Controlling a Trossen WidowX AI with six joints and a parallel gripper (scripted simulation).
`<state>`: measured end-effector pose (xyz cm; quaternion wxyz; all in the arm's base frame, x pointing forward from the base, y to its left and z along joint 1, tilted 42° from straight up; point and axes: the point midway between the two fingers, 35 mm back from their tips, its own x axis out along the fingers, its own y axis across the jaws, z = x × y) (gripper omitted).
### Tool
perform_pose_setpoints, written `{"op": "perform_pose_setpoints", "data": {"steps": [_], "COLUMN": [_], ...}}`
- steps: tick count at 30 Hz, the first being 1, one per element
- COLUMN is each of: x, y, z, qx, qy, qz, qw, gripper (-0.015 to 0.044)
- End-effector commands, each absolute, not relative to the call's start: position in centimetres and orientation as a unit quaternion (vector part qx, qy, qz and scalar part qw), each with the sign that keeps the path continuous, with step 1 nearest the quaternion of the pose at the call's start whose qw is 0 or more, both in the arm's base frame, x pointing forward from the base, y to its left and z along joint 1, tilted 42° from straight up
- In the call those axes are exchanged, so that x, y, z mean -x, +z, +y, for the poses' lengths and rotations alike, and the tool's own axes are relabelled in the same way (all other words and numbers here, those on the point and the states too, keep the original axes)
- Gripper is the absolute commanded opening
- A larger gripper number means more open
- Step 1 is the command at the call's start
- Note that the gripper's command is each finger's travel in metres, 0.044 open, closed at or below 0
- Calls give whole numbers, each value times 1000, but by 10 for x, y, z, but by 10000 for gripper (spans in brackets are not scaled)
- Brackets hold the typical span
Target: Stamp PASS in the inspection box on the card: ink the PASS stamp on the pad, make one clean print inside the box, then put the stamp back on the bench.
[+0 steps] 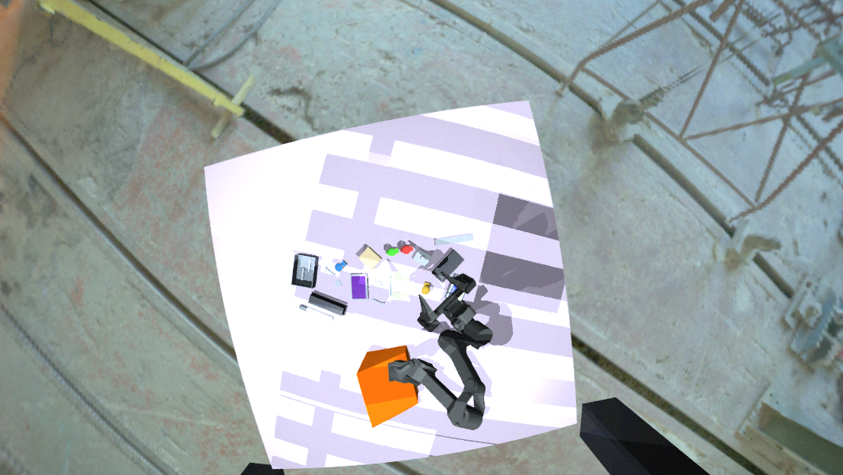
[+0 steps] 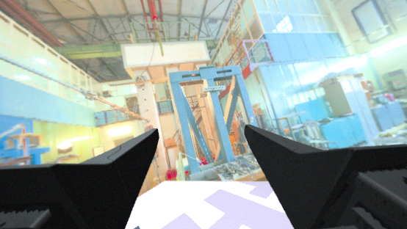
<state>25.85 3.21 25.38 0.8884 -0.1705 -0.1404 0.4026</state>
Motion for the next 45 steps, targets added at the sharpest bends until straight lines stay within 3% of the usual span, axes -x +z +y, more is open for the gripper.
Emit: {"op": "perform_pose_setpoints", "data": {"steps": [1,7,13,21,29,35,45], "x": [-261,-351,-404,-436,-430,-405,-386], "y": [254,241,201,139,72,45,54], "z": [31,12,12,23,30,35,33], "qx": [161,-114,-272,-374,-373,-250,-133], "qy": [401,304,193,27,-204,-409,-505], "qz": [-137,15,152,300,419,438,409], "qw": [892,946,930,877,802,760,748], "gripper": [374,218,218,218,218,218,218]}}
